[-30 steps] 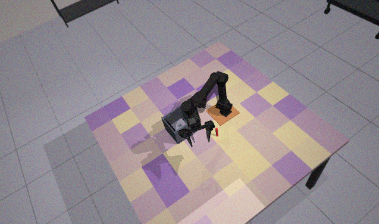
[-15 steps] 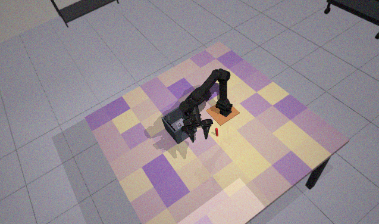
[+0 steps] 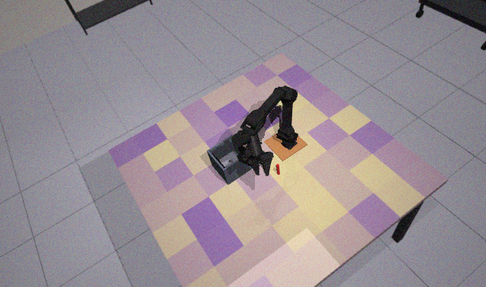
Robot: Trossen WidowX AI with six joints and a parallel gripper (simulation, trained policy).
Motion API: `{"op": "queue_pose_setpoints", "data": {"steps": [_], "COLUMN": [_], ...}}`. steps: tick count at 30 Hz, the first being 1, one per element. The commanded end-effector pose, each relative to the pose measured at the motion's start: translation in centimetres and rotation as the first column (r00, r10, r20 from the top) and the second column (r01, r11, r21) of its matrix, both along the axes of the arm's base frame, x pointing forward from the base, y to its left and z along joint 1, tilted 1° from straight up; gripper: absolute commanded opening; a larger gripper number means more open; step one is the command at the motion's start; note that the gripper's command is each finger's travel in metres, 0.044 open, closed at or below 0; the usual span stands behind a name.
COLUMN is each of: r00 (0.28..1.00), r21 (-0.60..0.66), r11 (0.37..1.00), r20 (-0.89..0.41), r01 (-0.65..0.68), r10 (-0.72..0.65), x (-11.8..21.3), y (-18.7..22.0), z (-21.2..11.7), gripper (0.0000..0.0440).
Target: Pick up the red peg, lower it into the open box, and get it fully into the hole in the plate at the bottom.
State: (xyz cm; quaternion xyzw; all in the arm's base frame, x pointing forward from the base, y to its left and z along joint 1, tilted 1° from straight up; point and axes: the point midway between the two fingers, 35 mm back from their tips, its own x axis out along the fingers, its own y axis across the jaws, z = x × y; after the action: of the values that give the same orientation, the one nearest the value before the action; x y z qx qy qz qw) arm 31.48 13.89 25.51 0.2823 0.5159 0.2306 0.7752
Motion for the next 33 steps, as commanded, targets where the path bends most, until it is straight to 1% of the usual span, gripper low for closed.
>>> {"op": "queue_pose_setpoints", "data": {"steps": [1,7,14,19,24,28,33], "r00": [0.995,0.952,0.851,0.75,0.63,0.526,0.414], "r21": [-0.003,-0.025,-0.087,-0.156,-0.246,-0.33,-0.428], "r11": [0.999,0.992,0.972,0.947,0.909,0.868,0.809], "r20": [-0.092,-0.278,-0.47,-0.579,-0.659,-0.695,-0.703], "r01": [0.043,0.126,0.22,0.282,0.336,0.372,0.403], "r10": [-0.043,-0.127,-0.234,-0.319,-0.411,-0.49,-0.578], "x": [-1.2,-3.6,-6.6,-8.6,-10.6,-12.2,-13.8], "y": [-0.4,-0.9,-1.4,-1.9,-2.4,-2.8,-3.2], "z": [-0.9,-2.6,-4.5,-5.8,-7.0,-8.0,-9.0], "gripper": [0.0439,0.0439,0.044,0.044,0.044,0.044,0.044]}}
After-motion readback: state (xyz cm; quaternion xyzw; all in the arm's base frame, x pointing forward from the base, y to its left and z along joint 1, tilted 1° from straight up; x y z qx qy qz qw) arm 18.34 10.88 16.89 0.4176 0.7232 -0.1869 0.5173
